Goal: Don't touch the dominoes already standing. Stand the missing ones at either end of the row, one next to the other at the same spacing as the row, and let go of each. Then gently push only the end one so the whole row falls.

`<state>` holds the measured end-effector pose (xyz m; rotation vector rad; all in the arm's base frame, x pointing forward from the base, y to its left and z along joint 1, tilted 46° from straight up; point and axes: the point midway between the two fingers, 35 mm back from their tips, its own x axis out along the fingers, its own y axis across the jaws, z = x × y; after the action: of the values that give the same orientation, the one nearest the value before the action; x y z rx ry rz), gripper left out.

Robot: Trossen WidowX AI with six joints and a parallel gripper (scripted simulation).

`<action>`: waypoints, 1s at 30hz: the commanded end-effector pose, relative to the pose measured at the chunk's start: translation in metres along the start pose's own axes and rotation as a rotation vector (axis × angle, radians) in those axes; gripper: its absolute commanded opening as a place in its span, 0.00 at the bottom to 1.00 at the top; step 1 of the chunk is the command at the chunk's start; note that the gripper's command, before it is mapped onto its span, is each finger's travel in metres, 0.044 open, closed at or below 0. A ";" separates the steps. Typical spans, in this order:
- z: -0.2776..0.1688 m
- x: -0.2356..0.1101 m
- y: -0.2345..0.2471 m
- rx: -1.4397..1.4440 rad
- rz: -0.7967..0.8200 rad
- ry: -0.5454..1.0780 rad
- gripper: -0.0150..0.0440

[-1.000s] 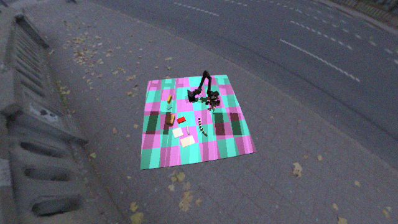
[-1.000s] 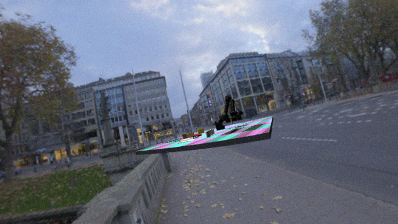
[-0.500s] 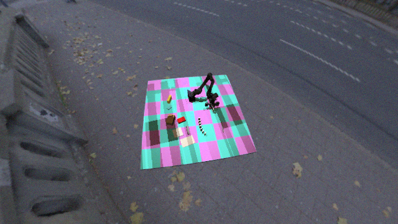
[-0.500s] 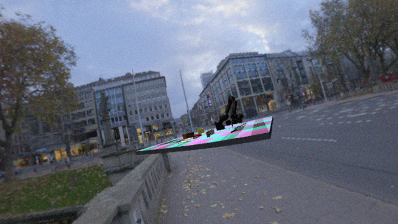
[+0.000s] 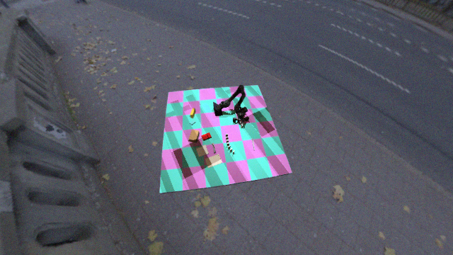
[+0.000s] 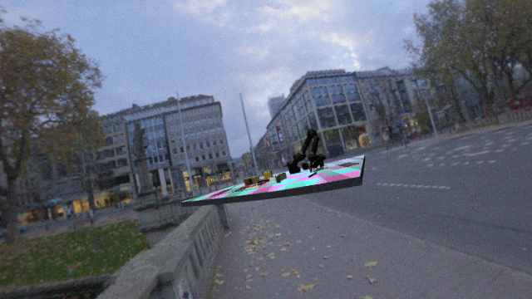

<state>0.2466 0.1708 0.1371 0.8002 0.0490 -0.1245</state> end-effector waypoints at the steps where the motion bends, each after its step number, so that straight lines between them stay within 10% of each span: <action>1: -0.001 0.000 -0.001 0.004 -0.002 -0.003 0.30; 19: 0.001 0.000 -0.001 0.004 -0.002 -0.003 1.00; 30: 0.049 0.000 0.000 -0.001 0.001 -0.001 1.00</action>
<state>0.2474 0.1415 0.1703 0.8180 0.0384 -0.1263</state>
